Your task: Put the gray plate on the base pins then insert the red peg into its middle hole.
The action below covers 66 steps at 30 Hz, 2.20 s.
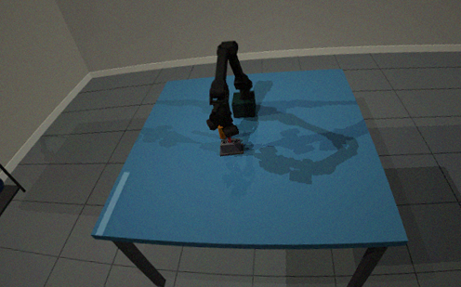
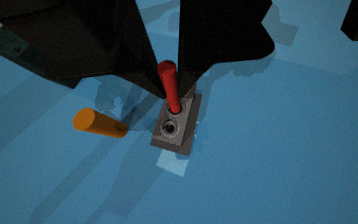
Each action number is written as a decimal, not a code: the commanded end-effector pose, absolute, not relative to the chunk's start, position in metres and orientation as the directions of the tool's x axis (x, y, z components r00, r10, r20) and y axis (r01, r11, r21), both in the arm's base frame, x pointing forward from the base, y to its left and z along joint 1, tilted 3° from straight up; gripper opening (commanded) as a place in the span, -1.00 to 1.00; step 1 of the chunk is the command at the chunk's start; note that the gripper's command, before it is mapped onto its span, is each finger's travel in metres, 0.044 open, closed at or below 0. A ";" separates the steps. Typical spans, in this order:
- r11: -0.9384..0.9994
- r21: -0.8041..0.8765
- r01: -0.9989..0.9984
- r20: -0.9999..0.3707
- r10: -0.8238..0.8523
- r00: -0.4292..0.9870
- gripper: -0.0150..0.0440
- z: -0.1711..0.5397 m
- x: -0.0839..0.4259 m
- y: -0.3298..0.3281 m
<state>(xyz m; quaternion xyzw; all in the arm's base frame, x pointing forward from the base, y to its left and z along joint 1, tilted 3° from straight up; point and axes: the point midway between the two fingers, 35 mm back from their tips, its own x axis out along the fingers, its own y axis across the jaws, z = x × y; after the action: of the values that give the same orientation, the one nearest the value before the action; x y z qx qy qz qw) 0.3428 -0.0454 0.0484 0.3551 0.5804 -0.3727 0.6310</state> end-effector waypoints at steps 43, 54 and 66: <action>0.476 0.016 0.879 -0.997 -0.055 0.048 0.02 0.059 0.340 -0.045; 0.476 0.016 0.879 -0.997 -0.055 0.048 0.02 0.065 0.339 -0.046; 0.476 0.016 0.879 -0.997 -0.055 0.048 0.02 0.071 0.337 -0.046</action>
<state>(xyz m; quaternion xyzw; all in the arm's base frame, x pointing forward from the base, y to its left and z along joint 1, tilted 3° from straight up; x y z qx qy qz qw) 0.3372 -0.0462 0.0678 0.3544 0.5819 -0.3733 0.6296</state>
